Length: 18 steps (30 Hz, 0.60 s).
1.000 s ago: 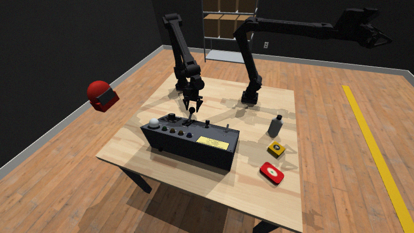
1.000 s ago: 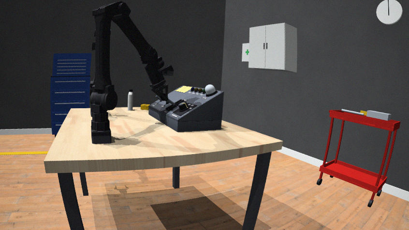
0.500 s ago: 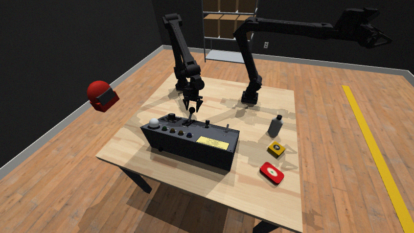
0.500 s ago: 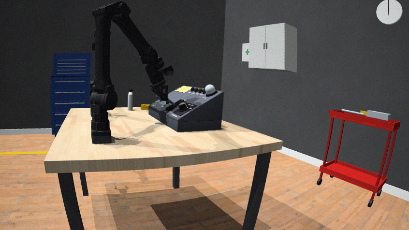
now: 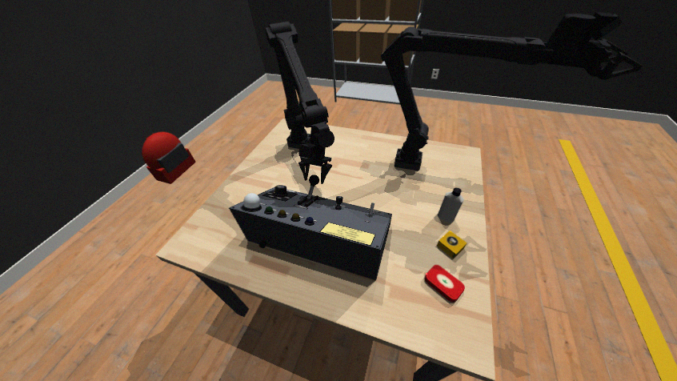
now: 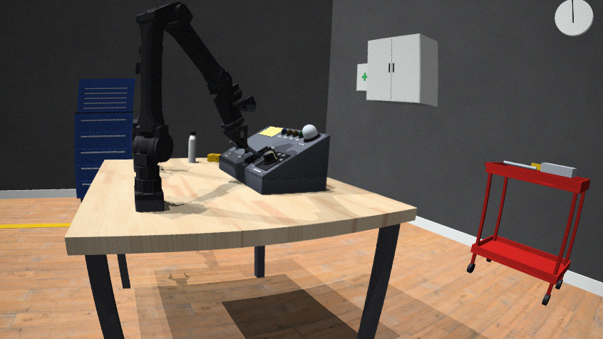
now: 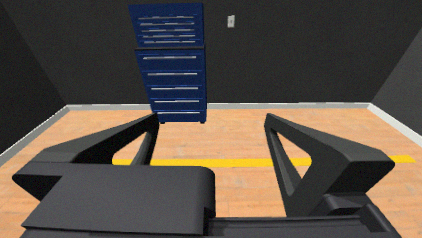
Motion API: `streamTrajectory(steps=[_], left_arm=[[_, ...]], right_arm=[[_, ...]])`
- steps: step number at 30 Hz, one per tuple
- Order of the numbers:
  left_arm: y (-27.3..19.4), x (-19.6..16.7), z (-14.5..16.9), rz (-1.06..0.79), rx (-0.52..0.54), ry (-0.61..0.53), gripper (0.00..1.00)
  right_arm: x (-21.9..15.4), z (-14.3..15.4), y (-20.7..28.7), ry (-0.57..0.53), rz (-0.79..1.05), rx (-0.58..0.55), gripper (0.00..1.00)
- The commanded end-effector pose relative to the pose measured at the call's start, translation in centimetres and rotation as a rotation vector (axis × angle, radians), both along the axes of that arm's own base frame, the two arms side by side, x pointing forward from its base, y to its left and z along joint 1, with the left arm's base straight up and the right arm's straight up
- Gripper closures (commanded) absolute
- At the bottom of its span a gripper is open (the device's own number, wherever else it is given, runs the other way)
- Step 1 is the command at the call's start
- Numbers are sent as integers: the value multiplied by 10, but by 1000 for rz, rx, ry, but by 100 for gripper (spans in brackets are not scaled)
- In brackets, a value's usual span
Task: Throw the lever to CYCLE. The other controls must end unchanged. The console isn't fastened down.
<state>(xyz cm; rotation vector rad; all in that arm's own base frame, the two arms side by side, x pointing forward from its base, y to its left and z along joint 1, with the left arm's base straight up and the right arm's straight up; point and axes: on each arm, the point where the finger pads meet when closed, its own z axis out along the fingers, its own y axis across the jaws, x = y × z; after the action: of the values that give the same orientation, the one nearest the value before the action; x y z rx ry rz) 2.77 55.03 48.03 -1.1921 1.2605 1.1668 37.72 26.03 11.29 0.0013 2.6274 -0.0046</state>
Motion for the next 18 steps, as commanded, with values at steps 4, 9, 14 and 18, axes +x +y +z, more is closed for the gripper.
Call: streamTrajectory(steps=[4,9,14,18], left_arm=[[-6,-7,20,9,30,-10,0],[-6,-7,20,9,30,-10,0],[-6,-7,20,9,30,-10,0],[-6,-7,20,9,30,-10,0]], right_arm=[[6,2,3,-18,1,16,100],[7,4,3,-24,-1,15,100],[7,4,3,-25,-2,15,100],[8,5,3,-27,-3,15,100]])
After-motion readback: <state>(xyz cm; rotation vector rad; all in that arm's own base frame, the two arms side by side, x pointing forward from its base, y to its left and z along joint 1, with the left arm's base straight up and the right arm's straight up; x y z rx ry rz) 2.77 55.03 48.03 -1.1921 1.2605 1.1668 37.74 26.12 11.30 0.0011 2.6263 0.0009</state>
